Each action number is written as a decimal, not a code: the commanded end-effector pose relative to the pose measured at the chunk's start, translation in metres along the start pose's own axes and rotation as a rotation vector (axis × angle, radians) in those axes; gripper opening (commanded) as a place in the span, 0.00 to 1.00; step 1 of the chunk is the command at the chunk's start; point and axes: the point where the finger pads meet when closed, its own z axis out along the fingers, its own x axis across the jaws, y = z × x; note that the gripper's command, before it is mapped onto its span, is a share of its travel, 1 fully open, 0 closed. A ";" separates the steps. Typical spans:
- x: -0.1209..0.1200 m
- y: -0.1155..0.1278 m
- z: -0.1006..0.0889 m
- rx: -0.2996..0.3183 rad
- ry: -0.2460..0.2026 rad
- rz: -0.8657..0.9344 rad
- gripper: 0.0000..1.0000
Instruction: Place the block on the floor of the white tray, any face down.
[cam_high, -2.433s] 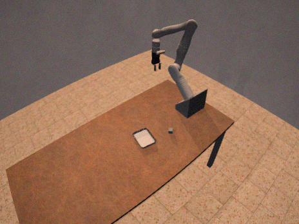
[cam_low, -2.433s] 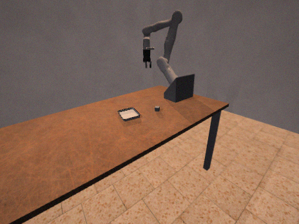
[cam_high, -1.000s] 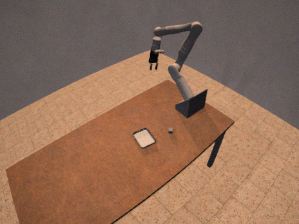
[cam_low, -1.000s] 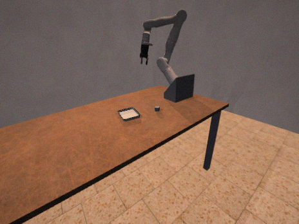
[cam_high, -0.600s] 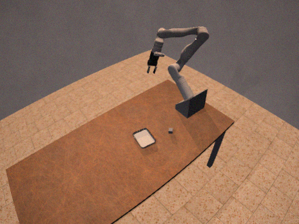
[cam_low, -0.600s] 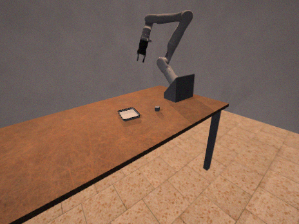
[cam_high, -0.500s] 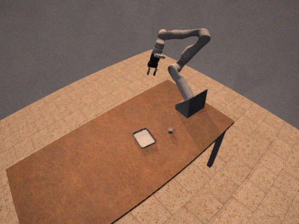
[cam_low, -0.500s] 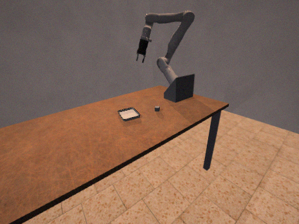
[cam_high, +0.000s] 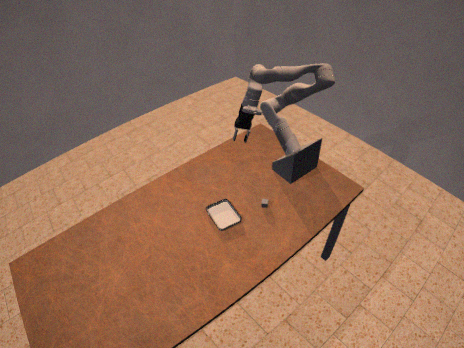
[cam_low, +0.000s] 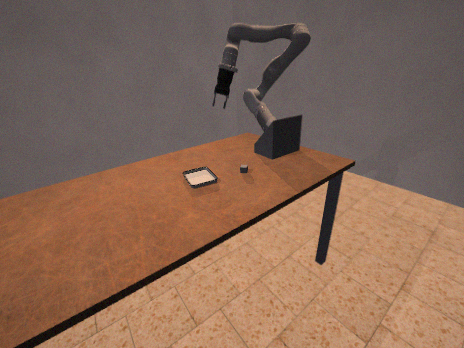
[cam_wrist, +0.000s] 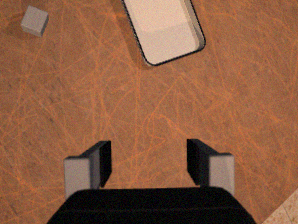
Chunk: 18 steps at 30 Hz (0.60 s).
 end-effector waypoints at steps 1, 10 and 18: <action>-0.015 -0.058 0.035 -0.008 -0.036 0.067 1.00; -0.054 -0.111 0.088 -0.022 -0.115 0.151 1.00; -0.117 -0.158 0.160 -0.062 -0.234 0.268 1.00</action>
